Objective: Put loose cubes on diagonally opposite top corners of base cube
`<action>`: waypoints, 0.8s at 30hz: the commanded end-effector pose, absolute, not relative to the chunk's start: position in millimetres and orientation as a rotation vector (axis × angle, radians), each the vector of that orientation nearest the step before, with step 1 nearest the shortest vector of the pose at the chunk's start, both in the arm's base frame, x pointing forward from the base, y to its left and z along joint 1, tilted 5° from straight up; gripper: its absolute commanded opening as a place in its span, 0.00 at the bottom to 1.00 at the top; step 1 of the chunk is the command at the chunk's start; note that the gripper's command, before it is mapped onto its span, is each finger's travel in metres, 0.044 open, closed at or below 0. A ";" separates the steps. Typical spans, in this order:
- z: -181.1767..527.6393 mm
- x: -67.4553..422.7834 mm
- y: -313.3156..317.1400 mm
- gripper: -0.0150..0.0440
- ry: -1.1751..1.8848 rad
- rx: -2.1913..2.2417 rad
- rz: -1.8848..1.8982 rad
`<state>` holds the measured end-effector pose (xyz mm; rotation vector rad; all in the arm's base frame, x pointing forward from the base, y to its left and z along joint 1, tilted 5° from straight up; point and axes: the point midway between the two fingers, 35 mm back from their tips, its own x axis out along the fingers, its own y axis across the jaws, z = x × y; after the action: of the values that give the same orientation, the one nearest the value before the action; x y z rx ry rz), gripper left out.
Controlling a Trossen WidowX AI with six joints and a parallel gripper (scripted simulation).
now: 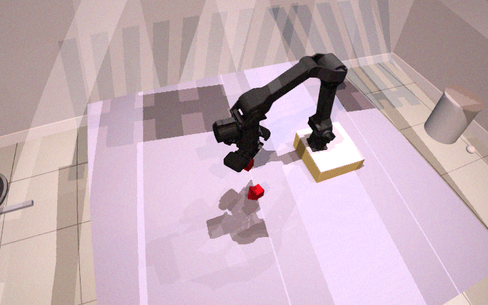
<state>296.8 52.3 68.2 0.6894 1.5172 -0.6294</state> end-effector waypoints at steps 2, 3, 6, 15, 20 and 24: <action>67.9 296.9 65.0 0.43 1.493 0.783 -0.715; 67.9 296.7 67.8 0.43 1.487 0.803 -0.735; 67.9 295.9 76.1 0.43 1.467 0.864 -0.796; 67.9 293.3 93.9 0.43 1.418 0.994 -0.928; 60.3 292.8 94.6 0.43 1.415 0.985 -0.926; 47.9 291.6 95.5 0.43 1.409 0.971 -0.923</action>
<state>293.9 95.7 57.8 0.9826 1.4101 -0.9093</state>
